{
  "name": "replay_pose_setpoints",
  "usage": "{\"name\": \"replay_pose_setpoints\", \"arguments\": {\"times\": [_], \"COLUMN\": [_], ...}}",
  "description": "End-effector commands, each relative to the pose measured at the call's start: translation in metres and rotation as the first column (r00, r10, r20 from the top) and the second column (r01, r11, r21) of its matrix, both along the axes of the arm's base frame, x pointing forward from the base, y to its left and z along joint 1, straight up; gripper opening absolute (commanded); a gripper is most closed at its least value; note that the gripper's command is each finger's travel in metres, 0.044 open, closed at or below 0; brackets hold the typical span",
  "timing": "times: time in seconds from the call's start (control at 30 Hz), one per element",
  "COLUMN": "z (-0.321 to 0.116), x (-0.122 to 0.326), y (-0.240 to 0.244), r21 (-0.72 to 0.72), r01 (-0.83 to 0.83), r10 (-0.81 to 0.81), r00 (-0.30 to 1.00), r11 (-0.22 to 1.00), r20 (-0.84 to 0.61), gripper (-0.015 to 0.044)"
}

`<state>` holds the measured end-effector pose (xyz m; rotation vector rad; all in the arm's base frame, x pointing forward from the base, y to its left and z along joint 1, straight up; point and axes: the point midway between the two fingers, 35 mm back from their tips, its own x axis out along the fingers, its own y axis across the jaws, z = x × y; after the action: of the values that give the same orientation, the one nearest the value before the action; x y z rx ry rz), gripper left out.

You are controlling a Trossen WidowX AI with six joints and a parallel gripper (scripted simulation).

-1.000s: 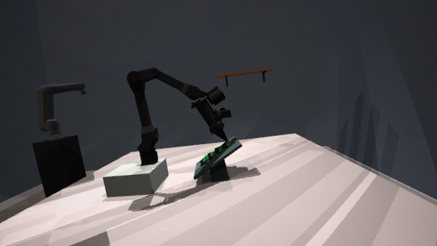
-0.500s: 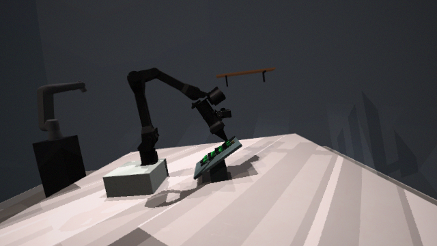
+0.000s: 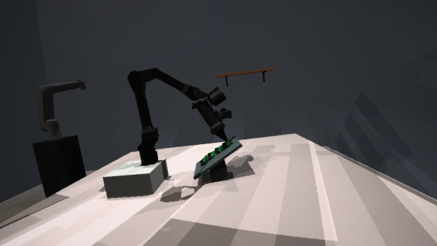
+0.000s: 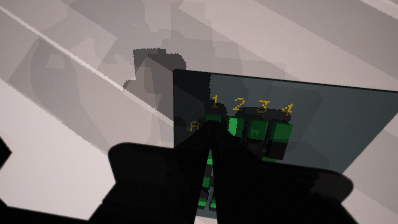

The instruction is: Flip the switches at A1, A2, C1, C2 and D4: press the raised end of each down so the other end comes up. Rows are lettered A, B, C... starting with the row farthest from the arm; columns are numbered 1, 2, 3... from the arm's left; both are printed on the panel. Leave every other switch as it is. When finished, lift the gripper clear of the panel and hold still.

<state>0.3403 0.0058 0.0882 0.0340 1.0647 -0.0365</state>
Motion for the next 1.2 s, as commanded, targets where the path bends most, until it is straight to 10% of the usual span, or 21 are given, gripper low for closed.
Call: {"name": "replay_pose_setpoints", "arguments": {"times": [0.0,0.27,1.17], "z": [-0.001,0.054,0.005], "x": [0.0,-0.034,-0.029], "y": [0.0,0.001,-0.02], "r21": [0.0,-0.001,-0.005], "r01": [0.001,0.002,0.002], "r10": [-0.001,-0.002,-0.002], "r00": [1.0,1.0,0.999], "r11": [1.0,1.0,1.0], "r20": [0.0,0.023,0.049], "gripper": [0.0,0.0,0.0]}}
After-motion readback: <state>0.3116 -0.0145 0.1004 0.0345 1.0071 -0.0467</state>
